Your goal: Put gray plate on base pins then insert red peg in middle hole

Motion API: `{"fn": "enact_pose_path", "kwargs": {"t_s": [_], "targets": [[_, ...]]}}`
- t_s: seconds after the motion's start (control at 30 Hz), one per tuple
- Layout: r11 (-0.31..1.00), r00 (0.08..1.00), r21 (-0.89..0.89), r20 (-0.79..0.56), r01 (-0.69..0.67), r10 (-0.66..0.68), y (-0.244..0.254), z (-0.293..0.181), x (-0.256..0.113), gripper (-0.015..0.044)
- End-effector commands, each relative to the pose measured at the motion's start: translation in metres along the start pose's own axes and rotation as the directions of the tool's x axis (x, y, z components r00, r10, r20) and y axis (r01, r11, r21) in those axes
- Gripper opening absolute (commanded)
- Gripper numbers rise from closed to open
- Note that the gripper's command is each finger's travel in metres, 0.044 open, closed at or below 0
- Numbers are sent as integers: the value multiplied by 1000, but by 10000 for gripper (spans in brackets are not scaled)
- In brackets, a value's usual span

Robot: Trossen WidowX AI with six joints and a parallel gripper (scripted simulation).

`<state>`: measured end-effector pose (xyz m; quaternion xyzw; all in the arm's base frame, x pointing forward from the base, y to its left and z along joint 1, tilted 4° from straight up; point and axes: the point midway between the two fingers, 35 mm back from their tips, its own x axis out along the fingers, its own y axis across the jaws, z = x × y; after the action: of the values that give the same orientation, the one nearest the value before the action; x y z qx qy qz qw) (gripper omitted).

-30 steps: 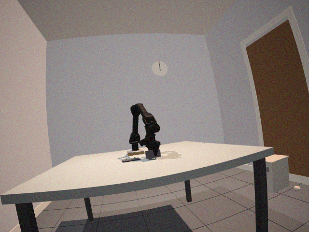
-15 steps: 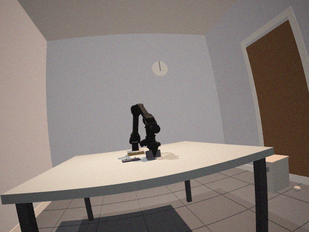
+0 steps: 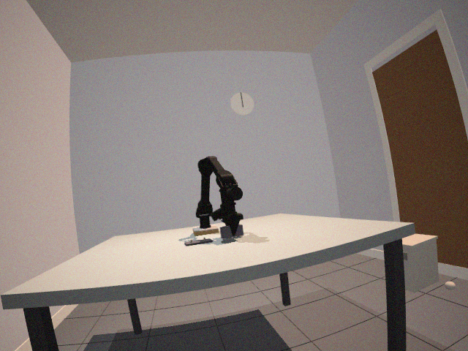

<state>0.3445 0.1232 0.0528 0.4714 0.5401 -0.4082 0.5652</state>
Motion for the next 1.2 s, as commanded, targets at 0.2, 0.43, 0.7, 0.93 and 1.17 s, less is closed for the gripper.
{"fn": "enact_pose_path", "kwargs": {"t_s": [0.2, 0.43, 0.7, 0.93, 1.17], "targets": [[1000, 1000, -3, 3, -8, 8, 5, 0, -30, 0], [1000, 1000, -3, 3, -8, 8, 6, 0, -52, 0], [1000, 1000, -3, 4, -8, 8, 5, 0, -77, 0], [1000, 1000, -3, 4, -8, 8, 2, 1, -100, 0], [1000, 1000, -3, 4, -7, 7, -2, 1, -122, 0]]}}
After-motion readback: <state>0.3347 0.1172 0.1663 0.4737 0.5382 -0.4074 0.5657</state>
